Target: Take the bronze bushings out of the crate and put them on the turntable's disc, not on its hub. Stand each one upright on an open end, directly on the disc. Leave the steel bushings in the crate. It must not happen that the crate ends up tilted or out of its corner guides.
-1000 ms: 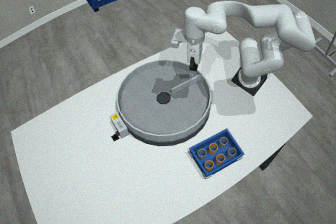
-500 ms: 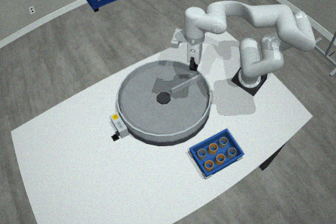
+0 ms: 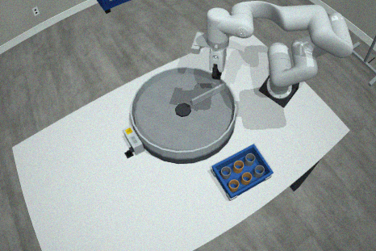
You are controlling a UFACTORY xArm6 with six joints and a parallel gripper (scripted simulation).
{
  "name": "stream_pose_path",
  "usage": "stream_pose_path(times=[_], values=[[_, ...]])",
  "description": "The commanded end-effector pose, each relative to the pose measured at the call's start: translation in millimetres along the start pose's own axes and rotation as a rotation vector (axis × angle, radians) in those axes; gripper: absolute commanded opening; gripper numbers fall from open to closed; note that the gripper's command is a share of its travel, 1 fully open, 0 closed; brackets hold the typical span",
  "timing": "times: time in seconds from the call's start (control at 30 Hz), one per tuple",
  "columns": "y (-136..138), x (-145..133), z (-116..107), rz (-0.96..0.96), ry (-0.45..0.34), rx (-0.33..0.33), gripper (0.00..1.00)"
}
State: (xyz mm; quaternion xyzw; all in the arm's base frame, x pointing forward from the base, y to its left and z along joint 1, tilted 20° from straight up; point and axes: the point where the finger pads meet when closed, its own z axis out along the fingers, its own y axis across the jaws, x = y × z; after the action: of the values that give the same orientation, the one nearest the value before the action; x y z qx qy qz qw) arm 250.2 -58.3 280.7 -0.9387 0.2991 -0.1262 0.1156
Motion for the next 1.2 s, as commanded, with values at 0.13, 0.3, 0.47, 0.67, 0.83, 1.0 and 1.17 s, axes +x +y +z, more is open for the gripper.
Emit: stream_pose_path(times=[0.13, 0.3, 0.47, 0.67, 0.83, 1.0, 1.17], values=[[-1.0, 0.5, -0.9, -0.001, 0.003, 0.000, 0.48], [-19.4, -8.7, 5.6, -0.001, 0.002, -0.001, 0.48], [-45.6, -22.9, 14.5, 0.000, 0.003, -0.001, 0.48], [-116.8, -60.3, 38.5, 0.000, 0.003, -0.001, 0.48], [-166.1, -90.1, 53.2, 0.000, 0.003, 0.000, 0.48], [-214.5, -117.0, 69.3, 0.000, 0.003, 0.000, 0.48], [-253.2, -134.9, 83.7, -0.001, 0.003, 0.001, 0.48]])
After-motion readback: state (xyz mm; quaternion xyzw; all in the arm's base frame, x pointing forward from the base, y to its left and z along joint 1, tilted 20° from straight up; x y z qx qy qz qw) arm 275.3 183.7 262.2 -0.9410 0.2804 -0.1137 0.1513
